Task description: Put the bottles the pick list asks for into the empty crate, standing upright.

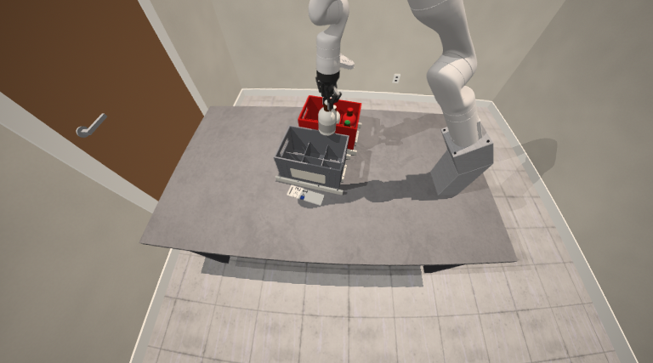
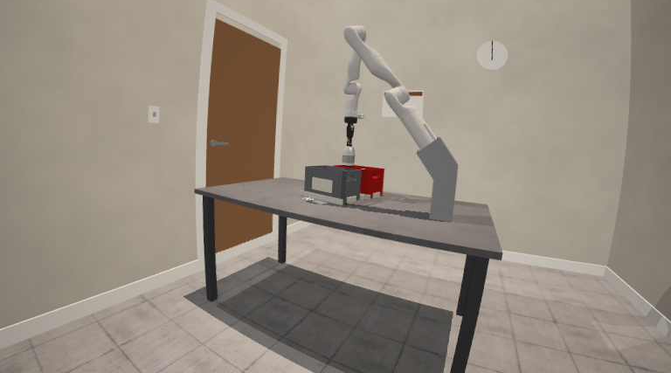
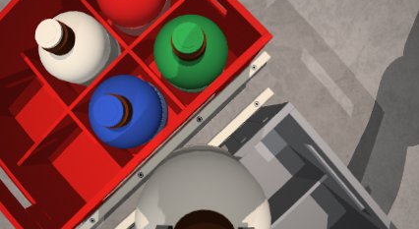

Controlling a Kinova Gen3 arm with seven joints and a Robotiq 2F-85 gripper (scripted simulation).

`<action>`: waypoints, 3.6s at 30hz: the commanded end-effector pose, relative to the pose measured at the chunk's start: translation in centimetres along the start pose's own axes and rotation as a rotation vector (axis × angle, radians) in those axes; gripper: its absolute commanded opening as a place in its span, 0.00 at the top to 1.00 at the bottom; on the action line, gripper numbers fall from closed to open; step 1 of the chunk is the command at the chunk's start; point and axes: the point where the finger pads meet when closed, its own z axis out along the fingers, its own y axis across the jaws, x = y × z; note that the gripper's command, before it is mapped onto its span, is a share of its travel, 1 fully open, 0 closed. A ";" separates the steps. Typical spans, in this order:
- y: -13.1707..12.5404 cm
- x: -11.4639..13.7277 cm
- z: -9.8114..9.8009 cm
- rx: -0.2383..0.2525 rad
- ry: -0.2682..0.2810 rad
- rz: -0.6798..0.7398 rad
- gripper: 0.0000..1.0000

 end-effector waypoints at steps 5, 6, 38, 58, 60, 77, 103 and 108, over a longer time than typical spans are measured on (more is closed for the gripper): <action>1.4 0.0 0.0 0.002 -0.001 0.000 0.90; 1.4 0.0 0.0 0.002 -0.001 0.000 0.90; 6.6 0.1 0.0 0.001 -0.001 0.000 0.90; 6.7 0.1 0.0 0.001 -0.001 0.000 0.90; 6.7 0.1 0.0 0.001 -0.001 0.000 0.90; 6.7 0.1 0.0 0.001 -0.001 0.000 0.90; 6.7 0.1 1.5 0.001 -0.001 0.000 0.90; 6.7 0.1 1.9 0.001 -0.001 0.000 0.90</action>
